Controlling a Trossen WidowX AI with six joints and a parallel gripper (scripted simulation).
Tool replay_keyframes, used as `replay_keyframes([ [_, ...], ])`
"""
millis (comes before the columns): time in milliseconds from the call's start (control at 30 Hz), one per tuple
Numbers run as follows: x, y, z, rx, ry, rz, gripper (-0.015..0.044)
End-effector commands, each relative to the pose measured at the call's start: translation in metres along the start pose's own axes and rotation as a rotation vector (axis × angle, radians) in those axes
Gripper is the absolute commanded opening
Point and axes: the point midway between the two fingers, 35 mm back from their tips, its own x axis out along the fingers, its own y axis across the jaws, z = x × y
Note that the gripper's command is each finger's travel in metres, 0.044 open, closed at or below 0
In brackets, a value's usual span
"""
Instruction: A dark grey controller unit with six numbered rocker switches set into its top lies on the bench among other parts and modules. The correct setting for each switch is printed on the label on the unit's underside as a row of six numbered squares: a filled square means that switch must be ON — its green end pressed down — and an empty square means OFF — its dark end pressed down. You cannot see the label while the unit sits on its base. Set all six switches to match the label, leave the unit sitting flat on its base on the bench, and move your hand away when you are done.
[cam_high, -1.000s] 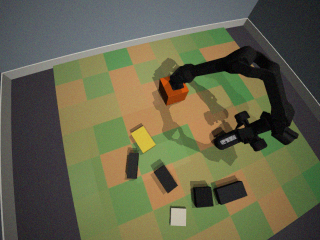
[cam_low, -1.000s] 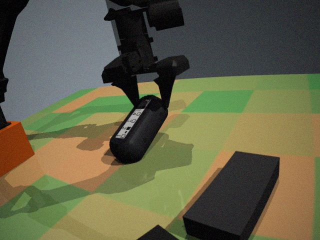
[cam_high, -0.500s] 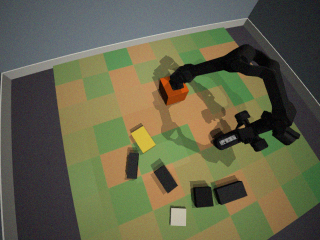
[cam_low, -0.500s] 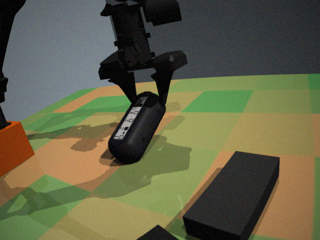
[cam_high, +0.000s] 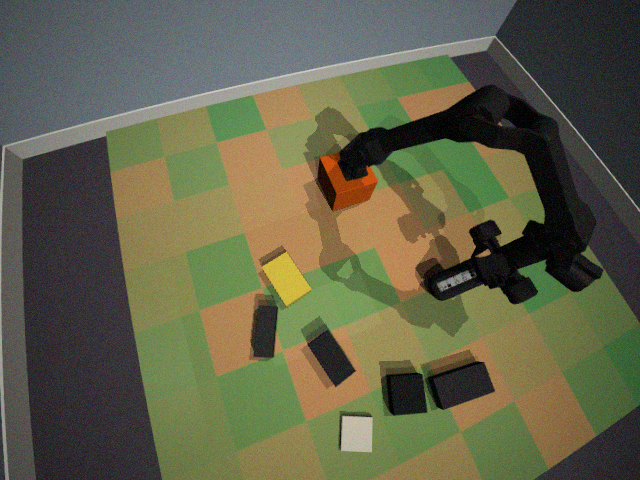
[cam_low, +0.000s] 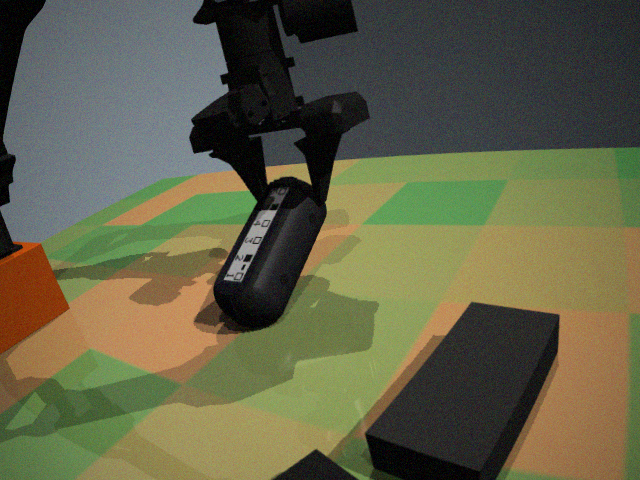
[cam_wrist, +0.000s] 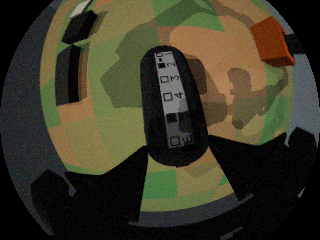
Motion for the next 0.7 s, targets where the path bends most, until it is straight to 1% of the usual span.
replay_keyframes([
  [0, -0.004, 0.001, 0.004, -0.003, -0.003, 0.002, 0.0336],
  [667, -0.015, 0.001, 0.016, -0.003, -0.004, 0.002, 0.0336],
])
